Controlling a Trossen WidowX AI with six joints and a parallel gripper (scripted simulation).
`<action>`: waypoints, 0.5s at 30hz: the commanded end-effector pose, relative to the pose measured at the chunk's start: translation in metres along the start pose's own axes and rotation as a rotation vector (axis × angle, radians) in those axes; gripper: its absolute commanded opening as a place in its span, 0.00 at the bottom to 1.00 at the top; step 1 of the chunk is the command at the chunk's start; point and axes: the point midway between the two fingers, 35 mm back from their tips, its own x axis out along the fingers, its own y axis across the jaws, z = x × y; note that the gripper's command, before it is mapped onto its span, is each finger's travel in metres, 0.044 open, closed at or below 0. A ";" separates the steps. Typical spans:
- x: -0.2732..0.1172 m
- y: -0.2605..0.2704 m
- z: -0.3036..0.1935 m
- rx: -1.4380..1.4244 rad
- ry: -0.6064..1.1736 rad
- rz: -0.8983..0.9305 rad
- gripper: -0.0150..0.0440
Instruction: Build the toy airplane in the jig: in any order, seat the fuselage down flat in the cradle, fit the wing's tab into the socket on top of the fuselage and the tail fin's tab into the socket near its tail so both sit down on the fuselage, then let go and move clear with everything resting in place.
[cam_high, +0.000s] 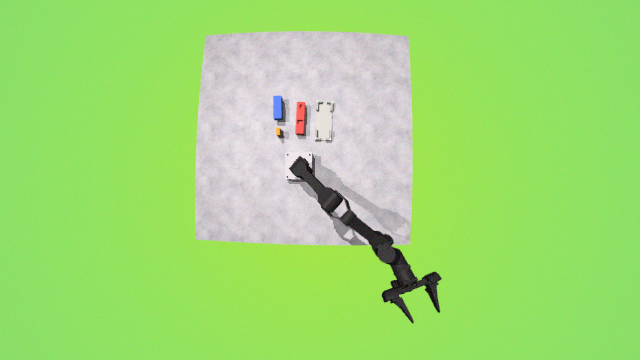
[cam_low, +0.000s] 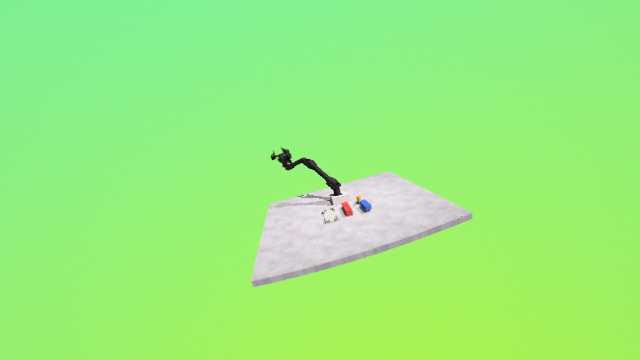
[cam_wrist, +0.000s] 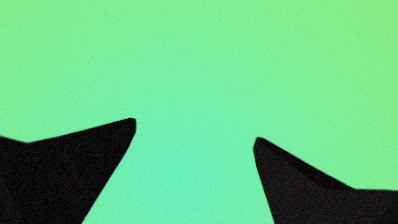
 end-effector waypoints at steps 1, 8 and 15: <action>0.000 0.000 0.000 0.000 0.000 0.000 0.98; -0.027 -0.072 -0.024 -0.041 -0.094 -0.148 1.00; -0.082 -0.163 -0.056 -0.155 -0.164 -0.399 1.00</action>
